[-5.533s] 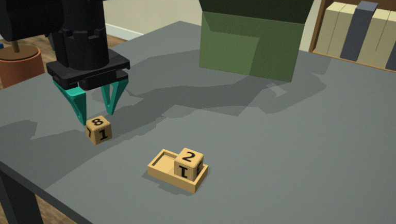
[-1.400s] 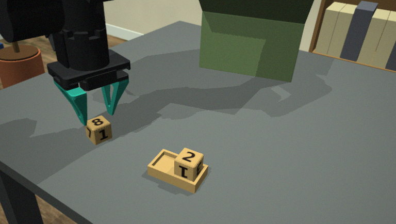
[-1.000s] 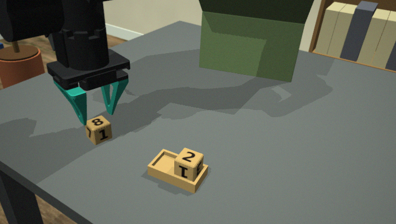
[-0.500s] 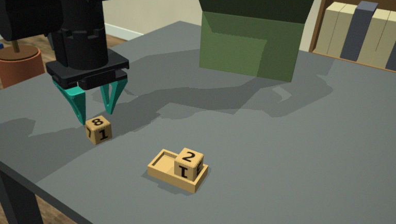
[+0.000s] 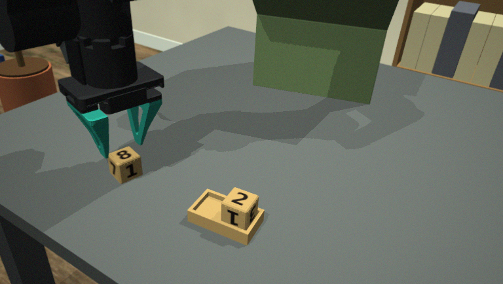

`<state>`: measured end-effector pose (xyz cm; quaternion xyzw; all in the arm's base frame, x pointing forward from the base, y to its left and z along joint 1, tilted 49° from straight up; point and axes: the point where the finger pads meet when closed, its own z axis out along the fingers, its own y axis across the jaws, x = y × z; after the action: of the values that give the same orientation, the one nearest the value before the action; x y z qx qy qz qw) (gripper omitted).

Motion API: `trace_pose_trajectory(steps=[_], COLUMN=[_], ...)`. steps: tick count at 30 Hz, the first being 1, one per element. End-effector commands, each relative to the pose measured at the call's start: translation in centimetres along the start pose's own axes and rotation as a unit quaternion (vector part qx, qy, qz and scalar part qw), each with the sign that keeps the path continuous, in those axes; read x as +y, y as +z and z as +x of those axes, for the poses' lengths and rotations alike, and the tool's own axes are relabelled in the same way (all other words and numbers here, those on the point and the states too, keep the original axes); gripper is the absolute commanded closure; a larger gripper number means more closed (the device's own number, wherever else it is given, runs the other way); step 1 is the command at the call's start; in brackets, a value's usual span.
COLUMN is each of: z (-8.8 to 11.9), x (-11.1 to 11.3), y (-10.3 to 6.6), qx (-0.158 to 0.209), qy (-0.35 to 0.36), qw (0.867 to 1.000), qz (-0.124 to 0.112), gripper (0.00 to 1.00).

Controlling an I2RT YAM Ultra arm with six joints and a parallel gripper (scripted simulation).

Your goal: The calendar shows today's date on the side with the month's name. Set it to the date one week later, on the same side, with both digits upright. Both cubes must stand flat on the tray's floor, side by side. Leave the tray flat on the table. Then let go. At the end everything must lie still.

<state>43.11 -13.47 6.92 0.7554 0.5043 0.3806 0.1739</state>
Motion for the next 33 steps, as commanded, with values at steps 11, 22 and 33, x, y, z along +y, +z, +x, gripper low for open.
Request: trace_pose_trajectory(steps=[11, 22, 33], z=[-0.3, -0.3, -0.3], x=[0.2, 0.2, 0.2], y=[-0.2, -2.1, -4.8], qx=[-0.003, -0.003, -0.003], qy=[0.002, 0.002, 0.001], qw=[1.000, 1.000, 1.000], qz=[-0.003, -0.003, -0.003], gripper=[0.53, 0.53, 0.53])
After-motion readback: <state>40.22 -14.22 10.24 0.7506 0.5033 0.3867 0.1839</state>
